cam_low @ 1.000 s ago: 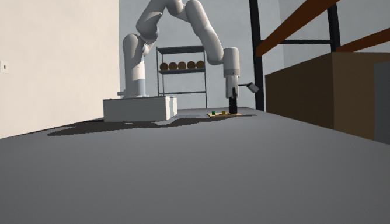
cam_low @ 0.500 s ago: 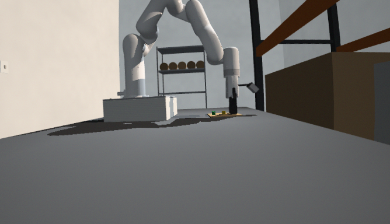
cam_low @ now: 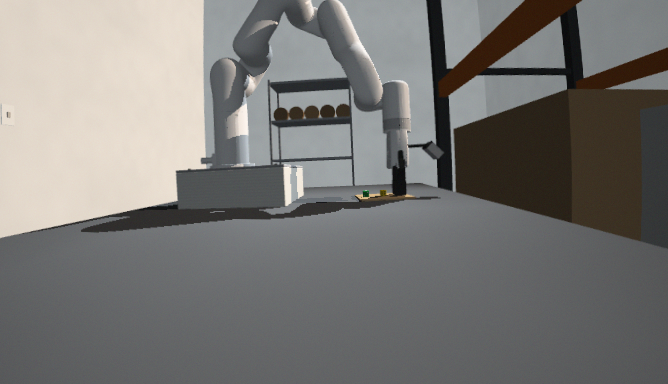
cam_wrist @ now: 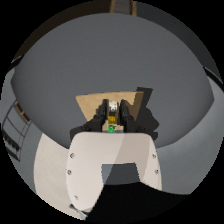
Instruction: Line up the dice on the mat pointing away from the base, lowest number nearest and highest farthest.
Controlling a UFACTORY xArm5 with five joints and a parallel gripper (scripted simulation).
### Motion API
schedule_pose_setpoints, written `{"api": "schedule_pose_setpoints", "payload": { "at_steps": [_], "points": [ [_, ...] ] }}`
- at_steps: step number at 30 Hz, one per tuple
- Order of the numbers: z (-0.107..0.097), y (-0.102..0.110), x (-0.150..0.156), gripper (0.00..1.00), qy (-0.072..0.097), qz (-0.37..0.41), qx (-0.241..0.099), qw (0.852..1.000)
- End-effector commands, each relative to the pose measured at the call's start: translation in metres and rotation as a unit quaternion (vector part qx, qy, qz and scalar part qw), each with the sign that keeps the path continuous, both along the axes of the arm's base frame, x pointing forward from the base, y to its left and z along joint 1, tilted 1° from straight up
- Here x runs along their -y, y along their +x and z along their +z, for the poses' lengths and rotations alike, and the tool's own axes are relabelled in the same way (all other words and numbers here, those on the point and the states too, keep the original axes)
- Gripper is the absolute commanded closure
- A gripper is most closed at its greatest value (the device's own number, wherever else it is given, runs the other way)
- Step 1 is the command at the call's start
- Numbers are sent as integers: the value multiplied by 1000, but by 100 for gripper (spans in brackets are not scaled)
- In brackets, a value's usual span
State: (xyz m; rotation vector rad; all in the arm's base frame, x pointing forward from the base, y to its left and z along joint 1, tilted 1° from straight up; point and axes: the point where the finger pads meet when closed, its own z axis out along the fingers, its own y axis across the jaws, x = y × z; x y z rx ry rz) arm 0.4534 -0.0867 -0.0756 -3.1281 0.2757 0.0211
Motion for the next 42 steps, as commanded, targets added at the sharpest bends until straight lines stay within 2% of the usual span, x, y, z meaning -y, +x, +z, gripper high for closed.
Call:
{"api": "schedule_pose_setpoints", "payload": {
  "at_steps": [1,35,42],
  "points": [
    [1,1,0,89,0,0,2,1000],
    [1,1,0,89,0,0,2,1000],
    [15,2,1,89,0,0,2,1000]
  ]
}}
